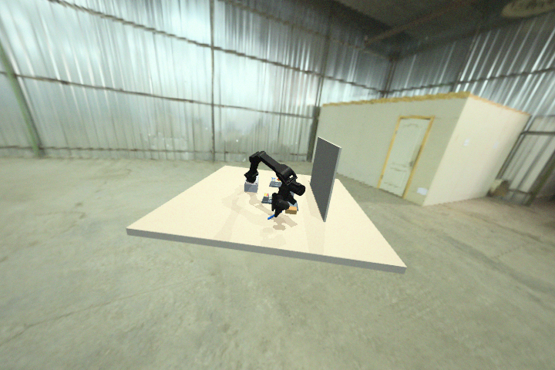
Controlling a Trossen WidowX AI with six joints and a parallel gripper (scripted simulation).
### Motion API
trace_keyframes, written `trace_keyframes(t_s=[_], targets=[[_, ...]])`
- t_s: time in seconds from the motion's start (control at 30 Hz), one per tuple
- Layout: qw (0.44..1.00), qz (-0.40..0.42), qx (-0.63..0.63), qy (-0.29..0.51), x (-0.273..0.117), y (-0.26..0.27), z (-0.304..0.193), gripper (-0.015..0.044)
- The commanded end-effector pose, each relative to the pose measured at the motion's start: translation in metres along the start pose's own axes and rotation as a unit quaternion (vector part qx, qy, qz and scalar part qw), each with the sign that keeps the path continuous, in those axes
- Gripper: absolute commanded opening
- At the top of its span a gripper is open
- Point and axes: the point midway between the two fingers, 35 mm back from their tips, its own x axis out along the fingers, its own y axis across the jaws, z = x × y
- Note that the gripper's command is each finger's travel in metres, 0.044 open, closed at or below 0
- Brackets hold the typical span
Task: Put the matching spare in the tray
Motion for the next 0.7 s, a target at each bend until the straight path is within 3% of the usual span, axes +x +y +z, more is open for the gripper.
trace_keyframes(t_s=[0.0, 0.33, 0.67], targets=[[0.998, 0.016, 0.017, -0.058, -0.031, 0.034, 0.057, 0.0440], [0.984, 0.074, 0.054, -0.156, -0.125, 0.144, 0.153, 0.0440], [0.972, 0.123, 0.078, -0.186, -0.219, 0.283, 0.180, 0.0440]])
